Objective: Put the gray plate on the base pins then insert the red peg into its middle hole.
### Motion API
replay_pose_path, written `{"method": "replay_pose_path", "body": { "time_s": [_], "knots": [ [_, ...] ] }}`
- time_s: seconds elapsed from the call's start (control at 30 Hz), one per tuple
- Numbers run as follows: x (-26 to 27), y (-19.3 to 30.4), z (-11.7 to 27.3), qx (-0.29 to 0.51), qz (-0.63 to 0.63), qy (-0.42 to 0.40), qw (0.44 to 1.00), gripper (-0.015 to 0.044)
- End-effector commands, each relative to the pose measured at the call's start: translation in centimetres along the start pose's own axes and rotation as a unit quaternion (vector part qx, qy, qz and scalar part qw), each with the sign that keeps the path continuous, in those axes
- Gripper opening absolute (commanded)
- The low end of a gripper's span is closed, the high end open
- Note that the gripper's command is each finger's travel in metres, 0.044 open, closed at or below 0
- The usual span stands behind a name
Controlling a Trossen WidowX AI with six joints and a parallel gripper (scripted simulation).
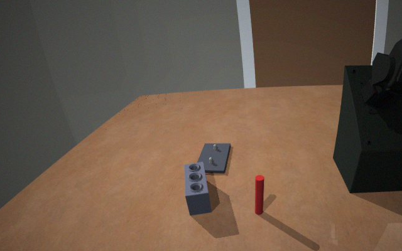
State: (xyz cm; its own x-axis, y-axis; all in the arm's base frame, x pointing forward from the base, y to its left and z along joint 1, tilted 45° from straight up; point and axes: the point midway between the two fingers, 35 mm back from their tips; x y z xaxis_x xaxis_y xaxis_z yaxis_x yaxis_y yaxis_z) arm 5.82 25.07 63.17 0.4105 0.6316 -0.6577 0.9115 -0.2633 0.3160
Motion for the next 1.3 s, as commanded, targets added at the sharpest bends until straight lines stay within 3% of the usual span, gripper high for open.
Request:
{"method": "replay_pose_path", "body": {
  "time_s": [0.0,0.3,0.47,0.63,0.9,1.13,1.27],
  "knots": [
    [4.7,1.8,-0.1,0.017,-0.048,-0.069,0.996,0.044],
    [17.3,8.1,3.5,0.123,-0.233,-0.241,0.934,0.044],
    [23.9,12.1,8.1,0.224,-0.36,-0.312,0.85,0.044],
    [29.2,15.9,14.3,0.346,-0.478,-0.341,0.732,0.044],
    [34.7,20.2,26.5,0.545,-0.631,-0.296,0.466,0.044],
    [36.7,21.1,38.0,0.679,-0.699,-0.159,0.161,0.044],
    [36.5,20.3,44.9,0.72,-0.691,-0.031,-0.051,0.044]
  ]
}}
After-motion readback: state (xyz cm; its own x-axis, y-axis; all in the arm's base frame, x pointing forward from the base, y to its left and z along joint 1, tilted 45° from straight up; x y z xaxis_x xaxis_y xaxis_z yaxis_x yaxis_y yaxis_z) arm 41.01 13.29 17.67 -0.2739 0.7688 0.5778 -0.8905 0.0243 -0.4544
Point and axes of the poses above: the point midway between the two fingers, 35 mm back from their tips, its own z axis back along the fingers, its own x axis across the jaws, y = z × x, and after that the axes turned 14 degrees about z, right-handed
